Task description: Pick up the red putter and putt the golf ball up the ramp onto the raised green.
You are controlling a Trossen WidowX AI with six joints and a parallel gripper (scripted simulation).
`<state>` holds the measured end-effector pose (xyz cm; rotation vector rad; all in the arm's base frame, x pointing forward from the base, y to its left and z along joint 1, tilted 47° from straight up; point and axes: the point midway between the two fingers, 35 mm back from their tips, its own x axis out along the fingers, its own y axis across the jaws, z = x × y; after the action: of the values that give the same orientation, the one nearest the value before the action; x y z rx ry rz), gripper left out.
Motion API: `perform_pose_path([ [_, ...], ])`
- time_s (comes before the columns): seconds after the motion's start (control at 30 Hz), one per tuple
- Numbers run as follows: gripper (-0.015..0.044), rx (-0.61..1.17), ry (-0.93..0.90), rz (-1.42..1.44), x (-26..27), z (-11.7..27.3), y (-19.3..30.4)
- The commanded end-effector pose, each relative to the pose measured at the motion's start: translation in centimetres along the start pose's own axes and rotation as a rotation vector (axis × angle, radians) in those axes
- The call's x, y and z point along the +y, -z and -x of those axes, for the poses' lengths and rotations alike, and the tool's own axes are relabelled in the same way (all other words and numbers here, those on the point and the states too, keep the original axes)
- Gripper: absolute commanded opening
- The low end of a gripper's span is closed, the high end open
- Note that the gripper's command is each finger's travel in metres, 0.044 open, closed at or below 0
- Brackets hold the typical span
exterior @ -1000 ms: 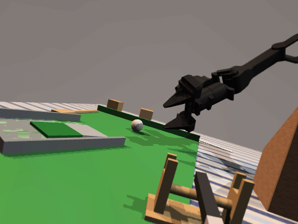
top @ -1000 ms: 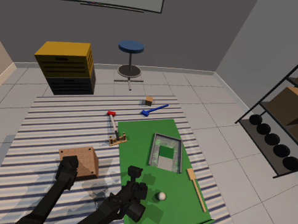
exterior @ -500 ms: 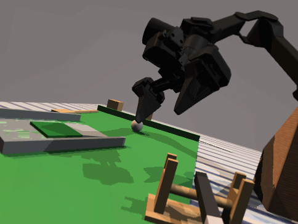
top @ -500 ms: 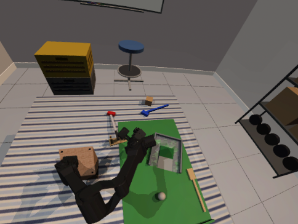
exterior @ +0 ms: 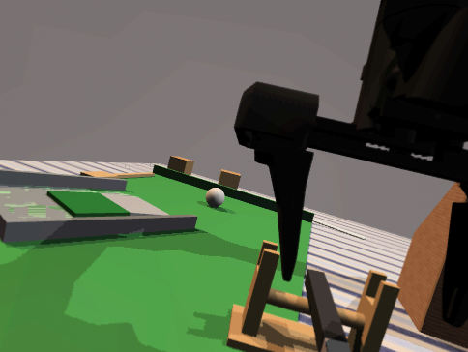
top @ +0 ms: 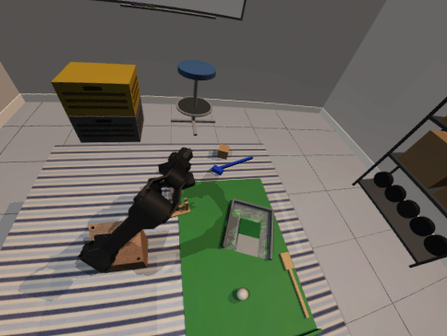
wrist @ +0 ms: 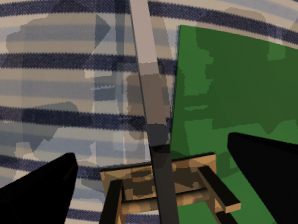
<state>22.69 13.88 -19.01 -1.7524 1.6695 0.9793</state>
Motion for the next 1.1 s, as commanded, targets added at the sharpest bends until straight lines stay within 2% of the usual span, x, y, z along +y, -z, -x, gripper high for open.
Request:
perform_pose_path([
  [0.0,0.0440,0.034,0.018,0.040,-0.2,-0.1,-0.3],
  [0.17,0.0440,0.034,0.018,0.040,-0.3,-0.3,-0.3],
  [0.63,0.0440,0.037,0.018,0.039,-0.5,-4.8,0.4],
  [1.07,0.0440,0.037,0.018,0.039,-0.5,-5.8,0.6],
])
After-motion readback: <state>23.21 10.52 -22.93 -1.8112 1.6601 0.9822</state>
